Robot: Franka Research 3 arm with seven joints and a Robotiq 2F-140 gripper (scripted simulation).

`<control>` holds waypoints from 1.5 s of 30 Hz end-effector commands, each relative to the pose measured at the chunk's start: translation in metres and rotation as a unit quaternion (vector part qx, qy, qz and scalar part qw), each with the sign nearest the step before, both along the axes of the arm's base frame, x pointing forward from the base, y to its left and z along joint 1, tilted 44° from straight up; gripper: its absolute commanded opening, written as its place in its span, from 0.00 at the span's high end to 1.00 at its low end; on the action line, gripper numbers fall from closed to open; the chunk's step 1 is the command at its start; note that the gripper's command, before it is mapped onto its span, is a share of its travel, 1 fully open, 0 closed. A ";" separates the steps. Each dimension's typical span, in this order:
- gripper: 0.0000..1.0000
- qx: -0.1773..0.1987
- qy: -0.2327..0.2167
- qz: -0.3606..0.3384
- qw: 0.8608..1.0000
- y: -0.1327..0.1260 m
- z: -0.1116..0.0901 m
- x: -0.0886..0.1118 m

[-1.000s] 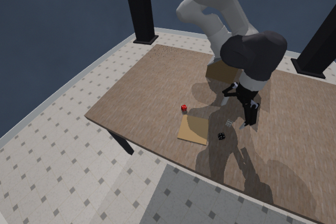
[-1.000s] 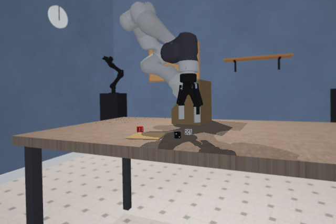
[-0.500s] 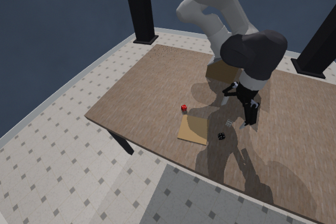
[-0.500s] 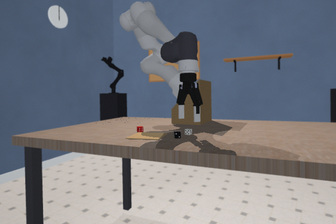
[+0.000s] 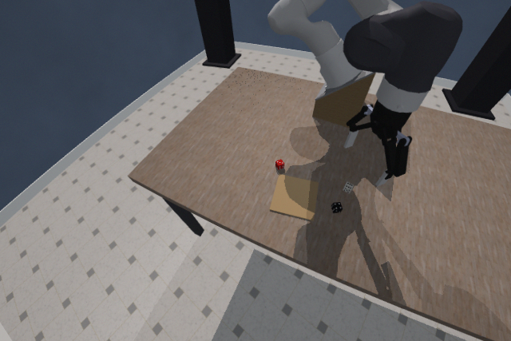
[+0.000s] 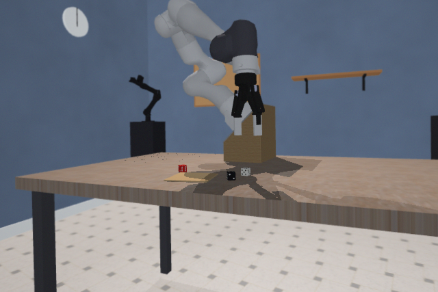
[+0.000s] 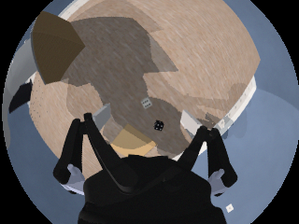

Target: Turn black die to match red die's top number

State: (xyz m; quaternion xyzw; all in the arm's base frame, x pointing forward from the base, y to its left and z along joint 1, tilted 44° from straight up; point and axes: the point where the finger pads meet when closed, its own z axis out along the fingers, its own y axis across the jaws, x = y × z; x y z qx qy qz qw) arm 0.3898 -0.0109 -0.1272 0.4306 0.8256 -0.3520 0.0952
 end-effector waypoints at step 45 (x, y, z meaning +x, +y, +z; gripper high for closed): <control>0.00 -0.027 -0.077 -0.093 0.992 -0.031 0.019 0.095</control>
